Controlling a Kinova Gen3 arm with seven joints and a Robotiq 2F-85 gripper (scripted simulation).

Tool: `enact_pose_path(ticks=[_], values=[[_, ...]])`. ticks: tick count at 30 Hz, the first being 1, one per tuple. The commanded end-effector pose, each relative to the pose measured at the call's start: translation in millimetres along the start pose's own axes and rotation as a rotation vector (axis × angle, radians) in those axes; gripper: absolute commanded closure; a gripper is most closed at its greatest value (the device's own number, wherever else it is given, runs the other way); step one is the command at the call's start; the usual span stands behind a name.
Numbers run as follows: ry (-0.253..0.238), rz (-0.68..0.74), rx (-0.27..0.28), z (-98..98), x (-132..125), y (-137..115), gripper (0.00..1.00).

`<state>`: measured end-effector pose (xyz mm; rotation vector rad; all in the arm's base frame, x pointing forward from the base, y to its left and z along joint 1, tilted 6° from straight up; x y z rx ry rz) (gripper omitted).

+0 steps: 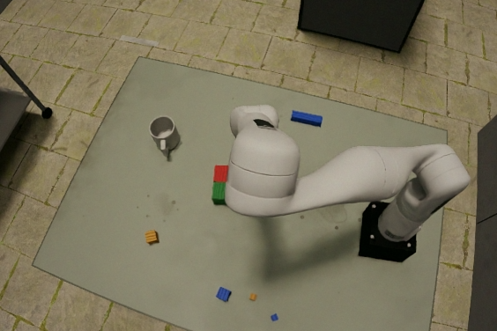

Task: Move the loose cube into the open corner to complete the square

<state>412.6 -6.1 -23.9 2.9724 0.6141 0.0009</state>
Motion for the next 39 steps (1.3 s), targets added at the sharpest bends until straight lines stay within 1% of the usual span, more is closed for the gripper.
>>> enact_pose_path(ticks=[1,25,39], values=[[0.002,0.000,0.000,-0.6,0.6,0.1,0.90],[0.002,0.000,0.000,-0.6,0.2,0.1,0.90],[0.002,0.000,0.000,-0.6,-9.1,-0.1,0.90]])
Point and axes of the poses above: the point where the finger pads meet when closed, its own z axis out along the fingers, its own x axis across the jaws, y = z × x, the point moved 3 cm from there along -z, back along the fingers, and after that the axes turned 1 degree about -z, right-handed, at the moved point
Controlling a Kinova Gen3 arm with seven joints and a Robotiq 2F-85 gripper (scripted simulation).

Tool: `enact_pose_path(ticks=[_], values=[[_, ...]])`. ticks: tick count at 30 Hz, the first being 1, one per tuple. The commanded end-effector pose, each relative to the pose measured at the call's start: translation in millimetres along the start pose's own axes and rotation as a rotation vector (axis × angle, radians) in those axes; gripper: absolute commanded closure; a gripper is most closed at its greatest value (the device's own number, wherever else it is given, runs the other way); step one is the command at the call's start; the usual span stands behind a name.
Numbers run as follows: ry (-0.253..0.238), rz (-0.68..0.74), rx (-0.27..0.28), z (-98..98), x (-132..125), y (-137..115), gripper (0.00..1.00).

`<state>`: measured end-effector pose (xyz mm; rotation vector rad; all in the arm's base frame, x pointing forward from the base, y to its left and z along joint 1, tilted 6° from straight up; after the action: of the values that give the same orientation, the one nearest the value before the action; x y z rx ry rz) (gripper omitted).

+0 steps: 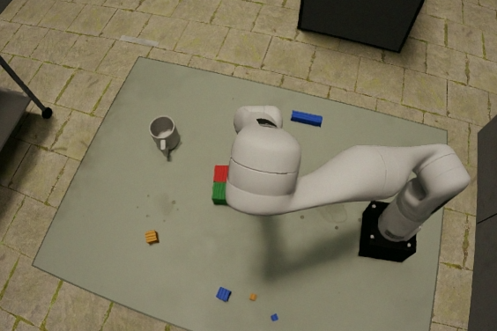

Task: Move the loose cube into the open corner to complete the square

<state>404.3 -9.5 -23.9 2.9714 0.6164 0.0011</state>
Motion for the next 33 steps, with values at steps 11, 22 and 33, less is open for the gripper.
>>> enact_pose_path(ticks=[11,22,33], values=[[0.002,0.002,0.000,-2.6,0,0,0.90],[0.002,0.002,0.000,-14.2,0,0,0.90],[0.002,0.002,0.000,-39.1,0,0,0.90]])
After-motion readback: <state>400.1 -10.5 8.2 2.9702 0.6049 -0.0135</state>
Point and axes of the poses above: the point where the finger pads meet when closed, its own z axis out along the fingers, its own x axis across the jaws, y = z × x, the point moved 3 cm from there along -z, back along the fingers, and after that the axes turned 1 degree about -z, right-handed, at the moved point
